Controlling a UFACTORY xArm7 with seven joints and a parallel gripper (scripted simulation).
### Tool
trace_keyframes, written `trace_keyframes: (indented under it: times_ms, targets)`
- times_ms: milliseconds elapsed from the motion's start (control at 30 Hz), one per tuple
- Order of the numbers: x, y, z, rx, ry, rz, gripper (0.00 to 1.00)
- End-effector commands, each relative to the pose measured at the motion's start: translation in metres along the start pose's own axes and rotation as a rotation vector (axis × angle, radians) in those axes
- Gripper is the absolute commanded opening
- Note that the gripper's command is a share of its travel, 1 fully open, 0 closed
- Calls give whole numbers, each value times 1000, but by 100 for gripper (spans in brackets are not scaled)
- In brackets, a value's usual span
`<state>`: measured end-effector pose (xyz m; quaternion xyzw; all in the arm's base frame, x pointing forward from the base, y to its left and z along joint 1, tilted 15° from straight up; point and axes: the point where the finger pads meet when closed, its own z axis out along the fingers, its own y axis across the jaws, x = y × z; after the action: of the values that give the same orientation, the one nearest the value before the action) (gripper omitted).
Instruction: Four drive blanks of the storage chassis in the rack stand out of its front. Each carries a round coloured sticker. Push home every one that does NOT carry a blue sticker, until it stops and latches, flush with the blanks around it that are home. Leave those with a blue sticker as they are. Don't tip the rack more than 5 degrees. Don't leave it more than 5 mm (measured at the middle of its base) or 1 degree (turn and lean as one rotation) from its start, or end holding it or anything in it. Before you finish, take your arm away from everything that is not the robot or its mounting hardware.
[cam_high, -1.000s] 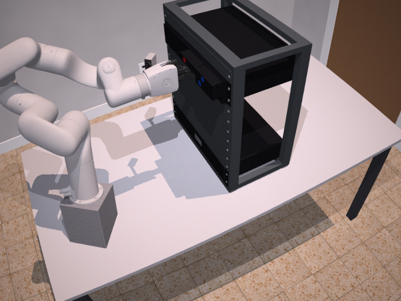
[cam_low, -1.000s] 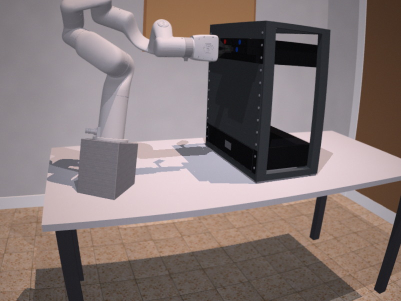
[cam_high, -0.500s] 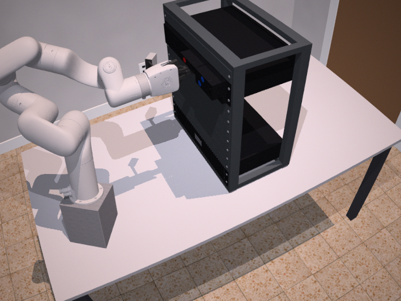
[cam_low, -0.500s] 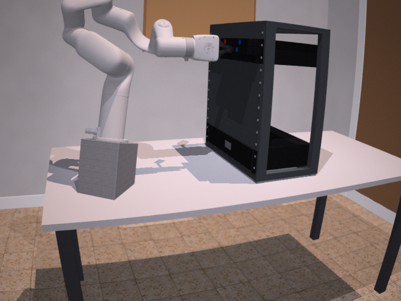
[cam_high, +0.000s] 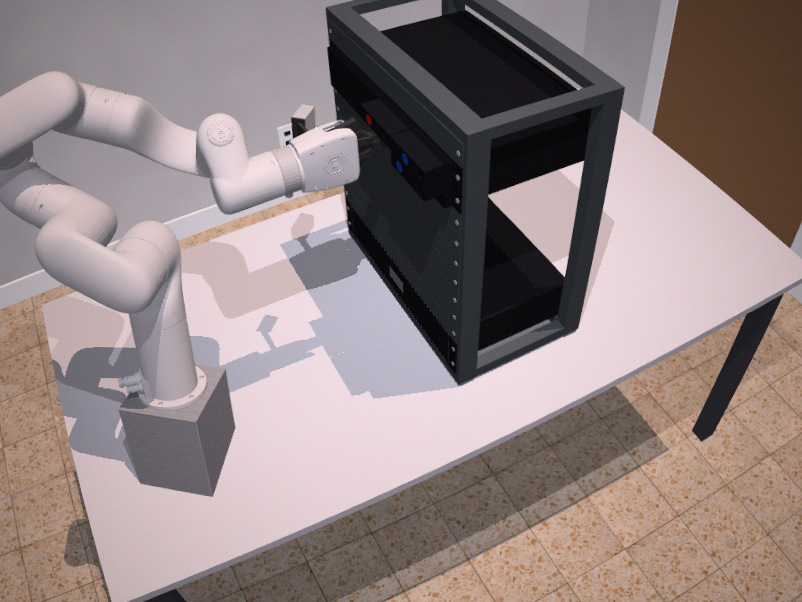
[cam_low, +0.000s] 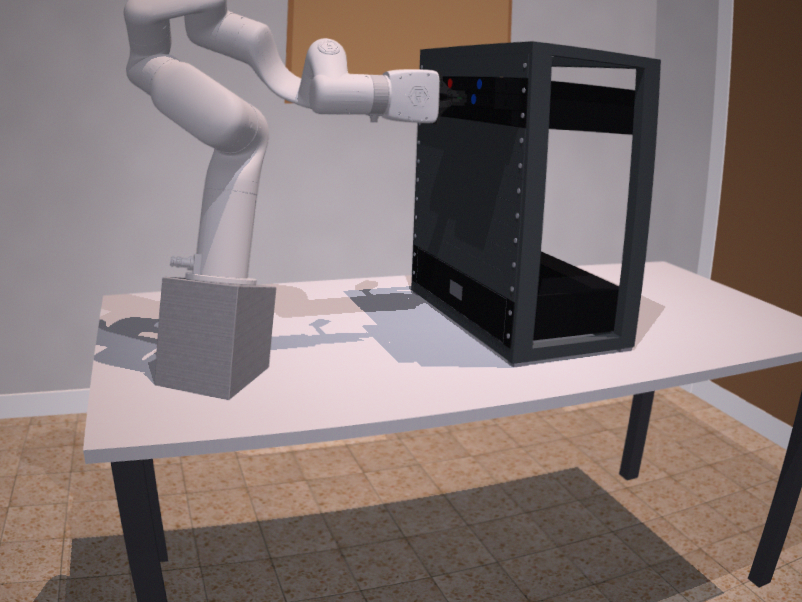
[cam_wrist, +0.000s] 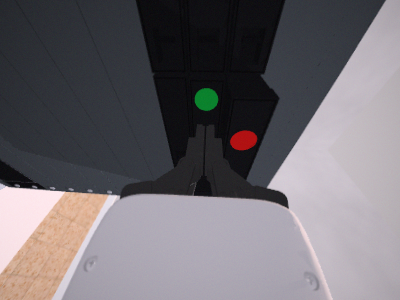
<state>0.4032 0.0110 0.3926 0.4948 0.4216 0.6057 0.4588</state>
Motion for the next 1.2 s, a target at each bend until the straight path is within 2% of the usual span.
trace_keyframes:
  times_ms: [0,967,1167]
  targets:
    - [0,1,2,-3,1,0,0]
    - [0,2,6,-3,1,0,0]
    - [0,2,-5,-3,1,0,0]
